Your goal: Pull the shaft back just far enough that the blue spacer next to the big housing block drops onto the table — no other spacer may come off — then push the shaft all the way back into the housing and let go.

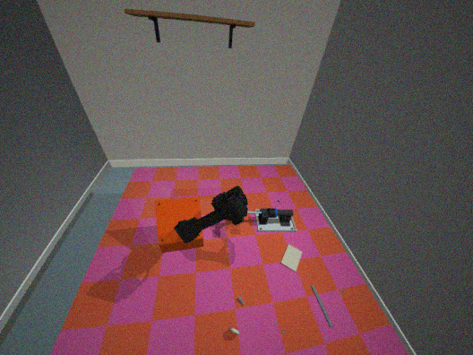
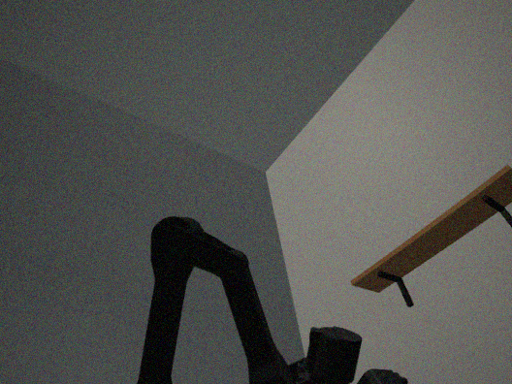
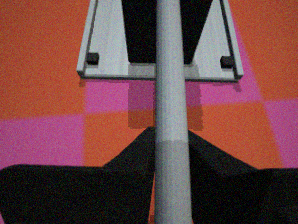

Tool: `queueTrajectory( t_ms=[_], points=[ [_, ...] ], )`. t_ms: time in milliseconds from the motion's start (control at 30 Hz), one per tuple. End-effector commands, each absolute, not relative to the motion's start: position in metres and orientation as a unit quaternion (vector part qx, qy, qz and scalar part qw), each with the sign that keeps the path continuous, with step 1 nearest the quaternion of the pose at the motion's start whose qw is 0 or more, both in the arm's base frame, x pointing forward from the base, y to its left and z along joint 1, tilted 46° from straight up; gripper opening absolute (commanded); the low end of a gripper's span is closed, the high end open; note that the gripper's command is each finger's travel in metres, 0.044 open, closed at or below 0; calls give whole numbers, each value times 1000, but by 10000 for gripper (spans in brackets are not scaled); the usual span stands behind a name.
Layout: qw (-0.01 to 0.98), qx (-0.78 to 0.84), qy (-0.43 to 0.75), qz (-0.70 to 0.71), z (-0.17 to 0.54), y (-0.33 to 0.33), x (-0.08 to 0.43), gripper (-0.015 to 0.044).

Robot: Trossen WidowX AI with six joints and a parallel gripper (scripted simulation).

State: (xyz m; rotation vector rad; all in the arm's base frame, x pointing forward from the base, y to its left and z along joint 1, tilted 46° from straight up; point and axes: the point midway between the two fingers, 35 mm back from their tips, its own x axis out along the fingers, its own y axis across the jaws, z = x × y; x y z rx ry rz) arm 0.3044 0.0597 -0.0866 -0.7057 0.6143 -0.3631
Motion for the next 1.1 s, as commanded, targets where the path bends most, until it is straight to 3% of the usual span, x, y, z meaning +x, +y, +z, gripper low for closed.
queueTrajectory(
  t_ms=[0,1067],
  points=[
    [876,-338,294,-176,-86,59,303,0],
    [876,-338,294,-176,-87,59,300,0]
  ],
)
